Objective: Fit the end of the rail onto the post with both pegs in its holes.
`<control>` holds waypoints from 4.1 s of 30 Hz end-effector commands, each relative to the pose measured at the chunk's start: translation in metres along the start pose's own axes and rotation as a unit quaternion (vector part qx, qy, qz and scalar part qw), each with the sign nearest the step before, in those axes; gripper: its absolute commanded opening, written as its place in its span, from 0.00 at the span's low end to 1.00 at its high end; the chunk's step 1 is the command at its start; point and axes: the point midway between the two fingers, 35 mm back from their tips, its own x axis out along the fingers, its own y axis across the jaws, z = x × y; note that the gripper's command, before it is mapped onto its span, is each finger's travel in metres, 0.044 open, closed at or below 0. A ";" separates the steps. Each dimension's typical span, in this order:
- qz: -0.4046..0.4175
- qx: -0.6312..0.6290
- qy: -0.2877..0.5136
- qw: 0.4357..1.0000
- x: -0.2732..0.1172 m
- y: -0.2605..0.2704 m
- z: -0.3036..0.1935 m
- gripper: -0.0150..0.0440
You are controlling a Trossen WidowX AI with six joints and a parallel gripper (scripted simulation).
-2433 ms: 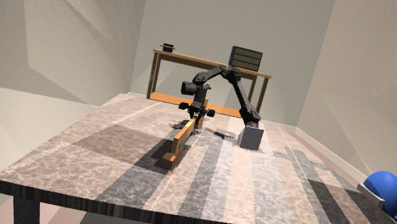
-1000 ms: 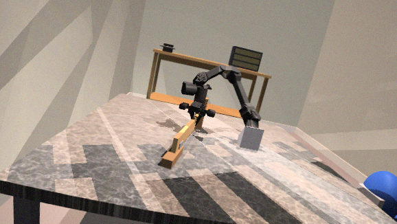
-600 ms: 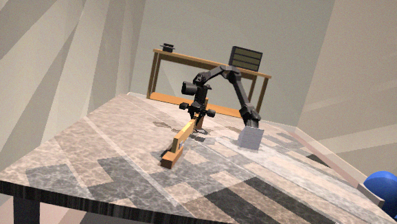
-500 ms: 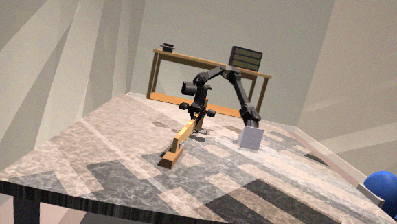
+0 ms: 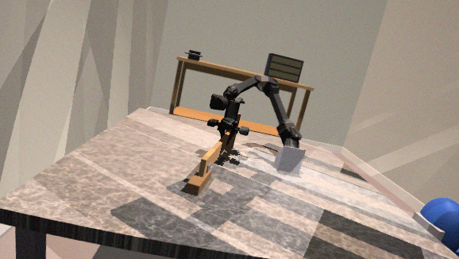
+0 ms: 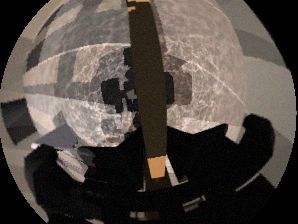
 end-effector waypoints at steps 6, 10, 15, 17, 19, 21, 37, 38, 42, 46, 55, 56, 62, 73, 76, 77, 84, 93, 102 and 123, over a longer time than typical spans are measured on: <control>-0.002 0.000 0.000 1.000 -0.003 0.000 -0.005 0.25; -0.002 0.000 0.000 1.000 -0.003 -0.001 -0.006 0.25; -0.002 0.000 0.000 1.000 -0.003 -0.001 -0.008 0.25; -0.002 0.000 0.000 1.000 -0.003 -0.001 -0.008 0.25; -0.002 0.000 0.000 1.000 -0.003 -0.001 -0.009 0.25; -0.002 0.000 0.000 1.000 -0.003 -0.001 -0.009 0.25; -0.002 -0.001 0.000 1.000 -0.002 -0.001 -0.014 0.25; -0.002 -0.001 0.000 1.000 -0.001 -0.001 -0.015 0.25; -0.002 -0.001 0.000 1.000 -0.001 0.000 -0.016 0.25; -0.002 -0.001 0.000 1.000 -0.002 0.000 -0.017 0.25; -0.002 -0.001 0.000 1.000 -0.003 0.000 -0.020 0.25; -0.002 -0.001 0.000 1.000 -0.003 0.000 -0.020 0.25; -0.002 -0.001 0.000 1.000 -0.003 0.000 -0.022 0.25; -0.002 -0.001 0.000 1.000 -0.002 0.000 -0.025 0.25; -0.002 -0.001 0.000 1.000 -0.002 0.000 -0.026 0.25; -0.002 -0.001 0.000 1.000 -0.002 0.000 -0.027 0.25; -0.002 -0.001 0.000 1.000 -0.002 0.000 -0.029 0.25; -0.002 -0.001 0.000 1.000 -0.002 0.000 -0.032 0.25; -0.002 -0.001 0.000 1.000 -0.003 0.000 -0.034 0.25; -0.002 -0.001 0.000 1.000 -0.002 0.000 -0.041 0.25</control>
